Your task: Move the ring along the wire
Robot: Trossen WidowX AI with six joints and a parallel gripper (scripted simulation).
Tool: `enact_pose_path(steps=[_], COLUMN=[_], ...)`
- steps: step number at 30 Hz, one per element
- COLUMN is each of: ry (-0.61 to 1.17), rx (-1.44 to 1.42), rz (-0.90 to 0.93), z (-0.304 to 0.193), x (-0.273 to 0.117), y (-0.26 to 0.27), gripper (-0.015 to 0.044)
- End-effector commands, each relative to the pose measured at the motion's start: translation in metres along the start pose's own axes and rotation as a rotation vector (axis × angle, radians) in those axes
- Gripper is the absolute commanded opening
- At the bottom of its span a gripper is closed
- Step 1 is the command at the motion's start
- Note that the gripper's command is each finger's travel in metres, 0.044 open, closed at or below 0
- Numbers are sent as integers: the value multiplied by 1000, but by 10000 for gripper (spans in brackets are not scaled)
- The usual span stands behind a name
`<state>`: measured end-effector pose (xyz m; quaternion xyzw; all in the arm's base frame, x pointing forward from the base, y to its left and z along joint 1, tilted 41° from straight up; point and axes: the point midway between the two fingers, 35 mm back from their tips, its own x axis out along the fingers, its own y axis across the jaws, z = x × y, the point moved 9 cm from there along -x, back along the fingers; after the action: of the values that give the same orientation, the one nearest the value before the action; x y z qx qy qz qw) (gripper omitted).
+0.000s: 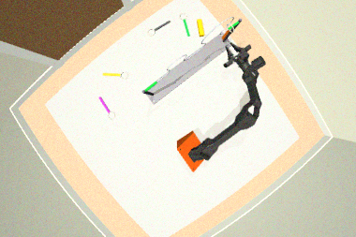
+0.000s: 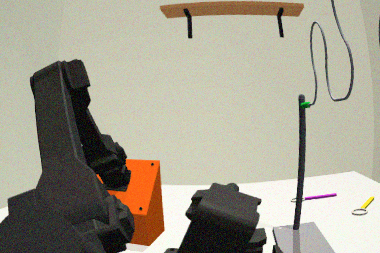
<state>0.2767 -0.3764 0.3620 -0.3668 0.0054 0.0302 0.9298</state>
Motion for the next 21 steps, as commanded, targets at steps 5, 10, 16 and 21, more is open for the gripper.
enact_pose_path(steps=[5, 10, 16, 21], ry=[14, 14, 13, 13], rx=[1, 1, 1, 1], rz=[-18, -18, -19, -19], z=[3, 3, 3, 3], x=[1, 8, 18, 26], y=[-4, -5, -6, -6], gripper=[160, 160, 160, 160])
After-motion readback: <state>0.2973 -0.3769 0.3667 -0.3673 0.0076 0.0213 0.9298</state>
